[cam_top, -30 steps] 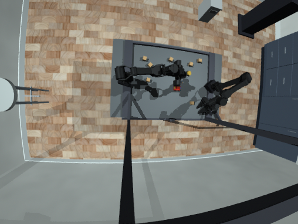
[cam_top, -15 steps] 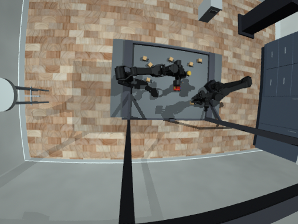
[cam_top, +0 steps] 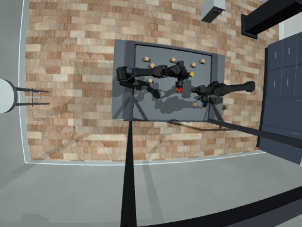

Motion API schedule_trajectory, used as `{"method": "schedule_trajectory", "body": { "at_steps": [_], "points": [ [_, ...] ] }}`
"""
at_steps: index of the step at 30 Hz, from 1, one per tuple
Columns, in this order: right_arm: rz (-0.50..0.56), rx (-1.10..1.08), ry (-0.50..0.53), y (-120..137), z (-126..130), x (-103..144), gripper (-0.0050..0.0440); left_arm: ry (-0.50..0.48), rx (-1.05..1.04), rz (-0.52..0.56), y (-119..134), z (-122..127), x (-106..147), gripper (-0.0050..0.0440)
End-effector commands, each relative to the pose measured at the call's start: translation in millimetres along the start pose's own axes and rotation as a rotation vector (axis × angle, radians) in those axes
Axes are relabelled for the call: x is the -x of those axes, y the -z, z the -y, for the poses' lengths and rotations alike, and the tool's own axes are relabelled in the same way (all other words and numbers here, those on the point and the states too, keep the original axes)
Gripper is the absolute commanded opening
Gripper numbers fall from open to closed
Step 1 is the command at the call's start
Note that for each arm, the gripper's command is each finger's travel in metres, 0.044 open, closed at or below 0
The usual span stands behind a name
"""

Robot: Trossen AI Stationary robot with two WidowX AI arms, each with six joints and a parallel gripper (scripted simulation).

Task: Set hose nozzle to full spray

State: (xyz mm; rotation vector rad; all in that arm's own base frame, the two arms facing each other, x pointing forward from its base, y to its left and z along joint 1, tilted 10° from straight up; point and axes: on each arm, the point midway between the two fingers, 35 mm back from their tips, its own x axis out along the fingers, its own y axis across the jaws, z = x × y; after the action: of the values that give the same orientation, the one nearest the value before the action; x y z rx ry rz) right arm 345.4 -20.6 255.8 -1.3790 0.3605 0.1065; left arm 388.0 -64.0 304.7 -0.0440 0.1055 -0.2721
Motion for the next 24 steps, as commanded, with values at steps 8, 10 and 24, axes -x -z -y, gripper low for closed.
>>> {"method": "schedule_trajectory", "body": {
  "at_steps": [8, 10, 24],
  "points": [
    [-0.024, 0.019, 0.021, 7, 11, -5, 0.0408, 0.003, -0.010, 0.058, -22, 2, 6, 0.0173],
    [-0.024, 0.019, 0.021, 7, 11, -8, 0.0408, 0.003, -0.010, 0.058, -22, 2, 6, 0.0173],
    [-0.021, 0.021, 0.019, 7, 10, -28, 0.0408, 0.003, -0.010, 0.058, -22, 2, 6, 0.0173]
  ]
}}
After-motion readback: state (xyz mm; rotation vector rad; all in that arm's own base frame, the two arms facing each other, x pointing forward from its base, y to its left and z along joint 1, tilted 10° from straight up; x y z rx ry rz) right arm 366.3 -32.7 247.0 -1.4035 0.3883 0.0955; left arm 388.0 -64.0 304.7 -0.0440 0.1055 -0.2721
